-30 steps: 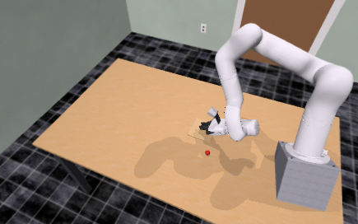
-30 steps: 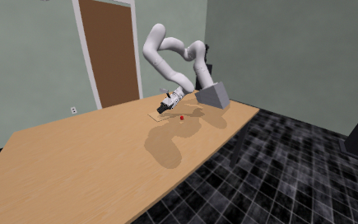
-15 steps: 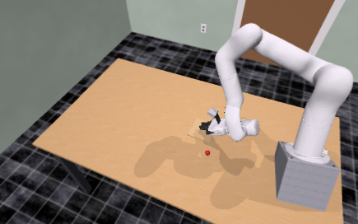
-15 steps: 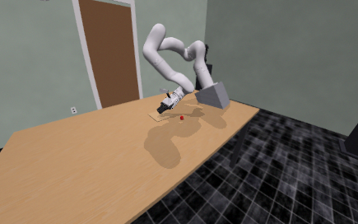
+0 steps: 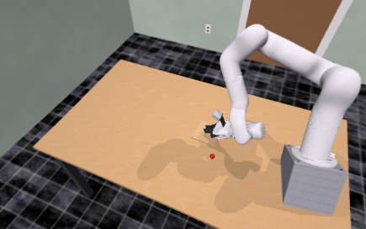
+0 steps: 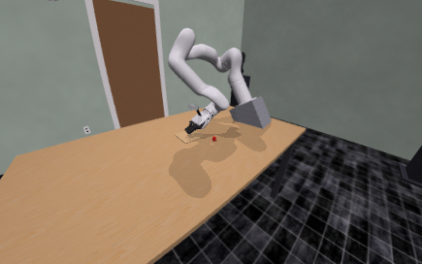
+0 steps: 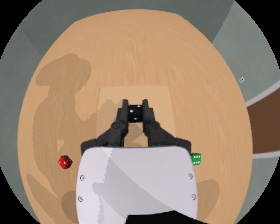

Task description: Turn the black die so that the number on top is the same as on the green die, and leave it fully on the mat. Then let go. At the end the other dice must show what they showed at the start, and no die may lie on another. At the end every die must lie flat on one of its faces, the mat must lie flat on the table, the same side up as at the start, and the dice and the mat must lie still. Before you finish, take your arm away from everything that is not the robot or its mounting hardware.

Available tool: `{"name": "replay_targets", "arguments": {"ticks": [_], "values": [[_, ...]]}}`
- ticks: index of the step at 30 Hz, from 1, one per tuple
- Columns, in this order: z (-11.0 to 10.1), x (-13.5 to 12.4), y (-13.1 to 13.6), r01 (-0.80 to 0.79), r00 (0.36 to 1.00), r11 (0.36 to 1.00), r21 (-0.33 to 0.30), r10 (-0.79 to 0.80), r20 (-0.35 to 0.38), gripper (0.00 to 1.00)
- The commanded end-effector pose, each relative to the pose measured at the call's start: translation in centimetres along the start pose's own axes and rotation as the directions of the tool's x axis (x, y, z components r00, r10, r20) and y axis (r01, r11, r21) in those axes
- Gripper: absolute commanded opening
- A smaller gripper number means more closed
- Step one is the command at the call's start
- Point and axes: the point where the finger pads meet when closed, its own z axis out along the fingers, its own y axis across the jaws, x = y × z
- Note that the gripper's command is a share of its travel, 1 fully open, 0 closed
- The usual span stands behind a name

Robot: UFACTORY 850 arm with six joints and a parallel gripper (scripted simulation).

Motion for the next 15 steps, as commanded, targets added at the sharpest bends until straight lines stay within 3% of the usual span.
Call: {"name": "replay_targets", "arguments": {"ticks": [1,15], "values": [[0.12,-0.15,-0.01,0.0,1.0,1.0,0.0,0.0,-0.001,0.15],[0.48,-0.83,-0.01,0.0,1.0,1.0,0.0,0.0,-0.001,0.15]]}}
